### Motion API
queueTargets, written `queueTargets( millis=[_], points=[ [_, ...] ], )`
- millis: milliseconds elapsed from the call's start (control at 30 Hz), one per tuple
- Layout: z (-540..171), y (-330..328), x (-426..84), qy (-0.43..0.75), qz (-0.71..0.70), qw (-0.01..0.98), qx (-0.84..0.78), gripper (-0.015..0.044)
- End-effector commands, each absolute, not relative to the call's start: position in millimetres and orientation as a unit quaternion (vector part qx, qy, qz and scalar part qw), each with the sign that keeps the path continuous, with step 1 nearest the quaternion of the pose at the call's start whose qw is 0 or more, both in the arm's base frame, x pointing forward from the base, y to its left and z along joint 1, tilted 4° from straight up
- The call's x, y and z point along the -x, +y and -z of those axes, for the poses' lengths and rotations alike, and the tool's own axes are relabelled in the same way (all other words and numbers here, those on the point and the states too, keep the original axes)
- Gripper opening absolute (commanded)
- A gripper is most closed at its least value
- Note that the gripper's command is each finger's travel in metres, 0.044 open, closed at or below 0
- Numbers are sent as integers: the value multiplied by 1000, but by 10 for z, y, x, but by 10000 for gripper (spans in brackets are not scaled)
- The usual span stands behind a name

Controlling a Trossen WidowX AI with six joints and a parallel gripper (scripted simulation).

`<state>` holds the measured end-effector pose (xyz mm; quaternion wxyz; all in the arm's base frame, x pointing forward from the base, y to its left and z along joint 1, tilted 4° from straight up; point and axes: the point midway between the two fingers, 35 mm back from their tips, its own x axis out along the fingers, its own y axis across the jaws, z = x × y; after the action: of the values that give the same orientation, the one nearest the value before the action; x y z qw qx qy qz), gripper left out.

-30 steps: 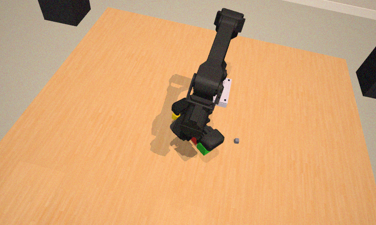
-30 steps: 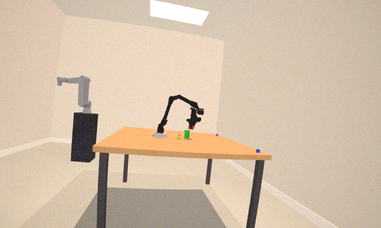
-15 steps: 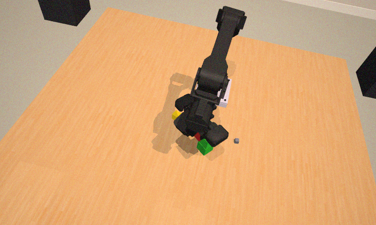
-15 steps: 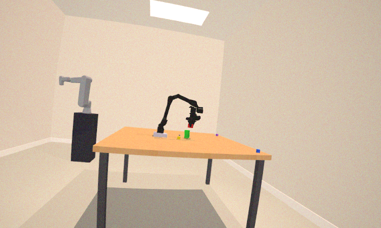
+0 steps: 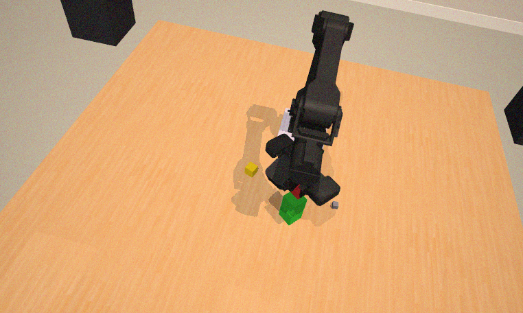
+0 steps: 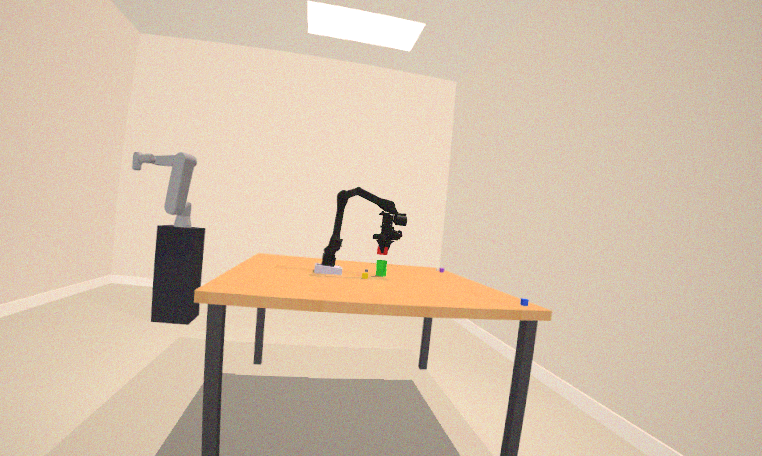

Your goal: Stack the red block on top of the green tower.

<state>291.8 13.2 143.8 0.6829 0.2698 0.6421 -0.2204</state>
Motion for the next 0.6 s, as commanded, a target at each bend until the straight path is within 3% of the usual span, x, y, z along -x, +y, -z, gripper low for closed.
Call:
queueTargets(
  millis=[0,567],
  points=[
    [-1400,107,-2955,642,220,684,-268,0],
    [-1123,118,-2976,642,220,684,-268,0]
  ],
)
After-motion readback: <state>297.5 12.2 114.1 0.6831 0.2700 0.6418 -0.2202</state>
